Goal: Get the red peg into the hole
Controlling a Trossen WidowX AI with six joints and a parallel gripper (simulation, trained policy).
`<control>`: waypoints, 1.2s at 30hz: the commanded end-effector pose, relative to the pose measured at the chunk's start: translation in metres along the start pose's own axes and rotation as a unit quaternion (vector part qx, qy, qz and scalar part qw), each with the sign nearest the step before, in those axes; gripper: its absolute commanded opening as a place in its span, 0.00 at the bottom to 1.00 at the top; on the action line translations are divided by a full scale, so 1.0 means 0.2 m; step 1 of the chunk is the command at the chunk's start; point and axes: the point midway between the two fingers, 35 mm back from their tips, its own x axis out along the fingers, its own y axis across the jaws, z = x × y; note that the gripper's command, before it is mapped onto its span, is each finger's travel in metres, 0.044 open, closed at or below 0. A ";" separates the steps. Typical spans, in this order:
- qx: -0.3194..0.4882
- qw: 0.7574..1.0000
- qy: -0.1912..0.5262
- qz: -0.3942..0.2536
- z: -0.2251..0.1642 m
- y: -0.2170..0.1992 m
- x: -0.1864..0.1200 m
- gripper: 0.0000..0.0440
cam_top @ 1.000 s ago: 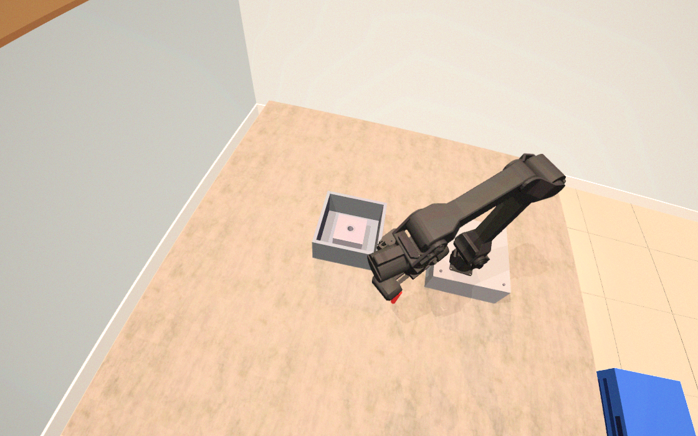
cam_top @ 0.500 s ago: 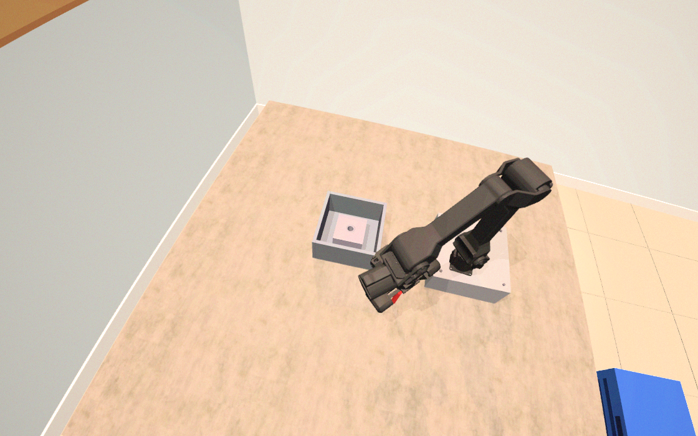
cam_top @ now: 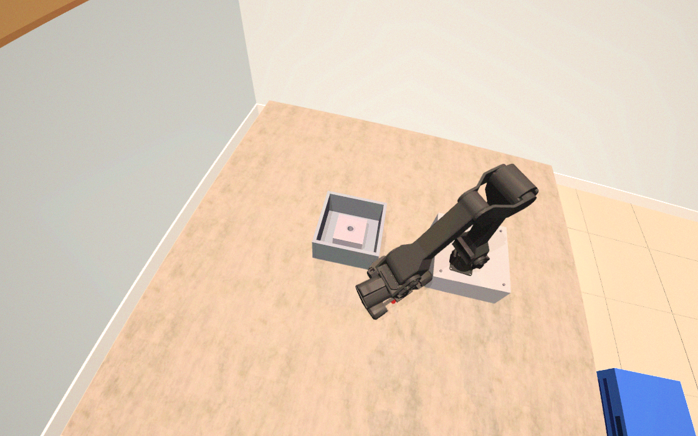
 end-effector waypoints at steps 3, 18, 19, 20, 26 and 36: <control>0.000 1.000 0.000 -0.014 0.00 -0.02 0.09 0.62; -0.003 0.999 -0.009 -0.046 0.02 -0.01 0.08 0.00; -0.004 0.999 -0.012 -0.043 0.03 -0.01 0.07 0.00; -0.005 0.999 -0.015 -0.041 0.04 0.00 0.05 0.00; -0.004 0.999 -0.034 -0.030 0.09 0.03 -0.07 0.00; 0.010 0.998 -0.064 -0.016 0.21 0.06 -0.29 0.00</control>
